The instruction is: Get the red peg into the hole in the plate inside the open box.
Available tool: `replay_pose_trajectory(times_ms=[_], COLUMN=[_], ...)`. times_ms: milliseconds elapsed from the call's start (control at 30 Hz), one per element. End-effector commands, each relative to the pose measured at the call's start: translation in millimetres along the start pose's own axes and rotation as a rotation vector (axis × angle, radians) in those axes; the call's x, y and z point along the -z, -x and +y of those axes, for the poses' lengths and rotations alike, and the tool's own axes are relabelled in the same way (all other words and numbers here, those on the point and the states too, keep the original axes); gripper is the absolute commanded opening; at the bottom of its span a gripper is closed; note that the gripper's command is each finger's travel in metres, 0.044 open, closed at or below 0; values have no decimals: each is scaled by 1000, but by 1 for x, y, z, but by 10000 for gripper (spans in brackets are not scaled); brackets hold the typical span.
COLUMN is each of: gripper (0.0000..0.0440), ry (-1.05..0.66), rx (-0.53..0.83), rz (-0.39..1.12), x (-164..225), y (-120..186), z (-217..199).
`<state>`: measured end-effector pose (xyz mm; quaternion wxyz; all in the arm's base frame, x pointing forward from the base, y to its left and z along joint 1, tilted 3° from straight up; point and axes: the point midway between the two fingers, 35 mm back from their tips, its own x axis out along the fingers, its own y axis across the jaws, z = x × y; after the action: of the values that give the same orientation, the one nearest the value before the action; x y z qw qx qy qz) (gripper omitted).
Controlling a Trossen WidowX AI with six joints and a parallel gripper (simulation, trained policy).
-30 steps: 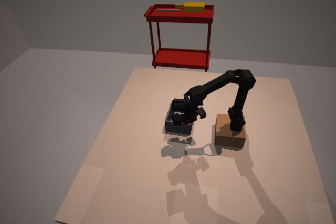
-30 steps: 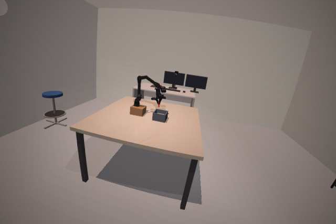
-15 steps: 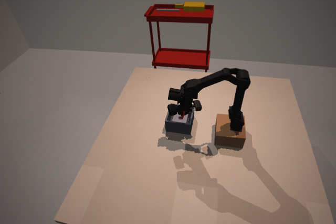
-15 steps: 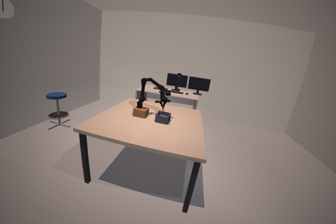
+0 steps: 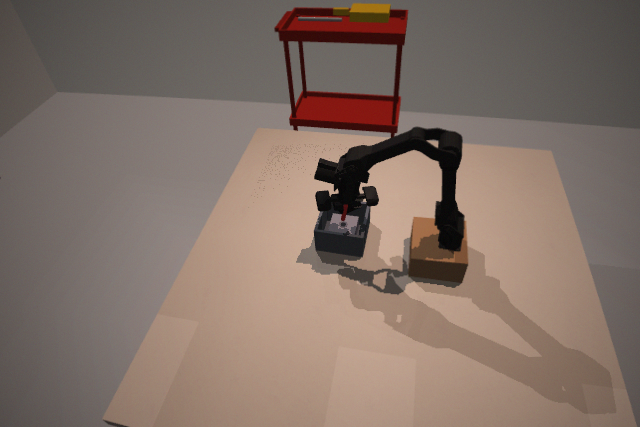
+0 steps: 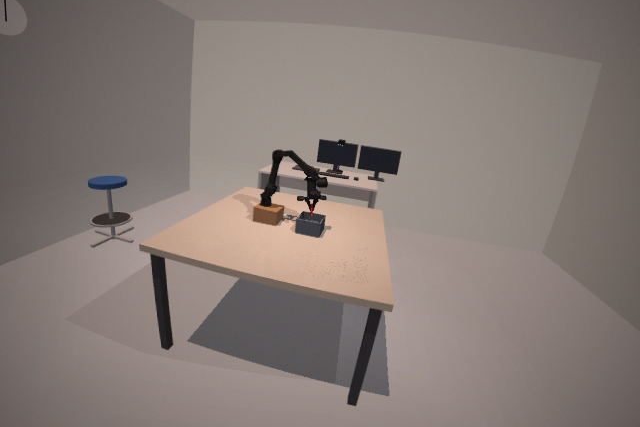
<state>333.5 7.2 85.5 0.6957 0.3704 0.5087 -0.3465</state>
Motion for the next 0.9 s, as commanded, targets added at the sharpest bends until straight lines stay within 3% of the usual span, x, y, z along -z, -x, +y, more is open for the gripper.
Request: replay_pose_trajectory(times_ms=[0, 167, 233, 367, 467, 567, 867], gripper=[11, 11, 30, 125, 147, 222, 392], ry=[0, -3, 1, 19, 30, 34, 51], rx=[0, 21, 32, 55, 69, 62, 54], rz=[12, 31, 37, 48, 51, 44, 18], x=[-4, -7, -7, -9, -13, -21, -47], y=[-6, -23, -30, -43, -48, -51, -57], z=[3, 2, 1, -2, 0, 6, 21])
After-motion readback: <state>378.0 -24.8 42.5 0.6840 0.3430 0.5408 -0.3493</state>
